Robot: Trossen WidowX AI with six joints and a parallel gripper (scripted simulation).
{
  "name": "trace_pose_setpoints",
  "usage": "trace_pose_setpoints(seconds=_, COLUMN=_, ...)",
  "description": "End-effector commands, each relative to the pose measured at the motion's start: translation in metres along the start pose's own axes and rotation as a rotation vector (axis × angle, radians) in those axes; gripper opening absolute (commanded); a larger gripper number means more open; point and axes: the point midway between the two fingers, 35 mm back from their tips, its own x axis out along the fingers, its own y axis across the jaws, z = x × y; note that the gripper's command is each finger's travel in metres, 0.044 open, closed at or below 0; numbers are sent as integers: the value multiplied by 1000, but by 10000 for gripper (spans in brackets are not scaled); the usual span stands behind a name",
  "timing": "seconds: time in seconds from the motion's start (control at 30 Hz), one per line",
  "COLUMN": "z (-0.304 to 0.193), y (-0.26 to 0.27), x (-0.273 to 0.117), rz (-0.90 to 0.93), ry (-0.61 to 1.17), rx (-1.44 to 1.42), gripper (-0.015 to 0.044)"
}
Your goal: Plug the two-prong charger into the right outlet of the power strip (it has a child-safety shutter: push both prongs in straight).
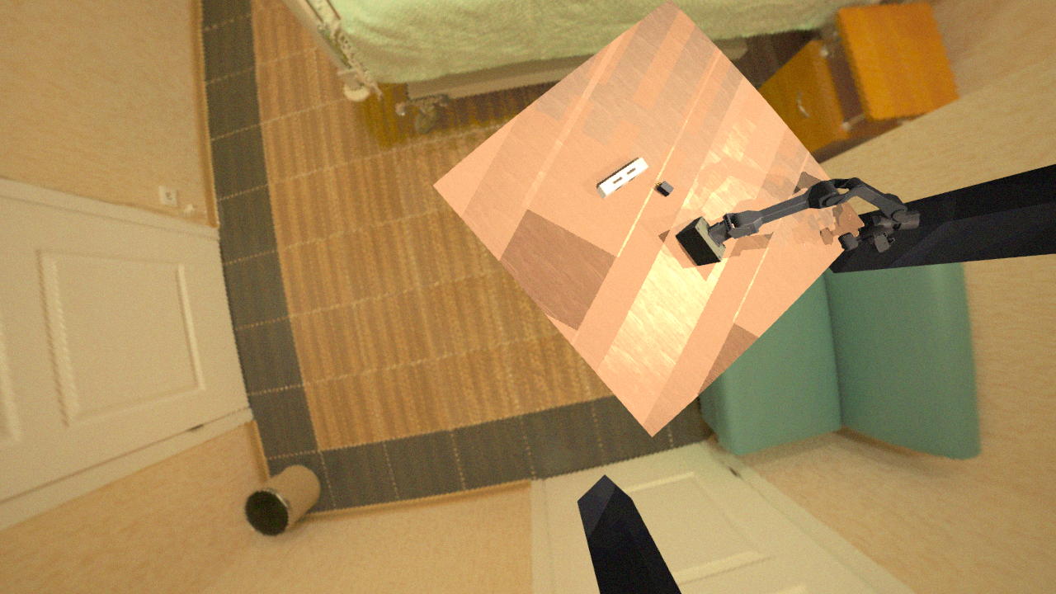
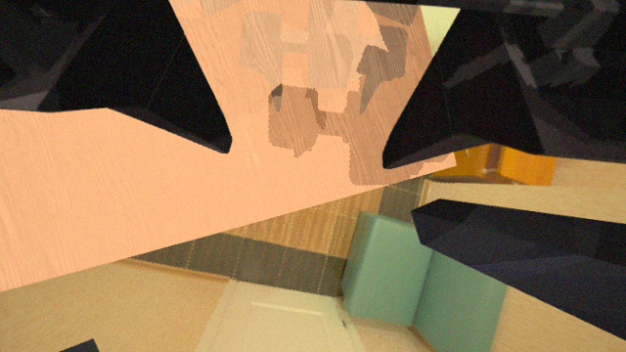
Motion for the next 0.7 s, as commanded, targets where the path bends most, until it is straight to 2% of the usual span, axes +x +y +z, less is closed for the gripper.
trace_pose_setpoints(seconds=0.0, z=-23, y=4, x=5, rz=1, ry=32, rx=-51, gripper=440)
trace_pose_setpoints(seconds=0.67, z=-129, y=16, x=9, rz=33, ry=184, rx=-256, gripper=440)
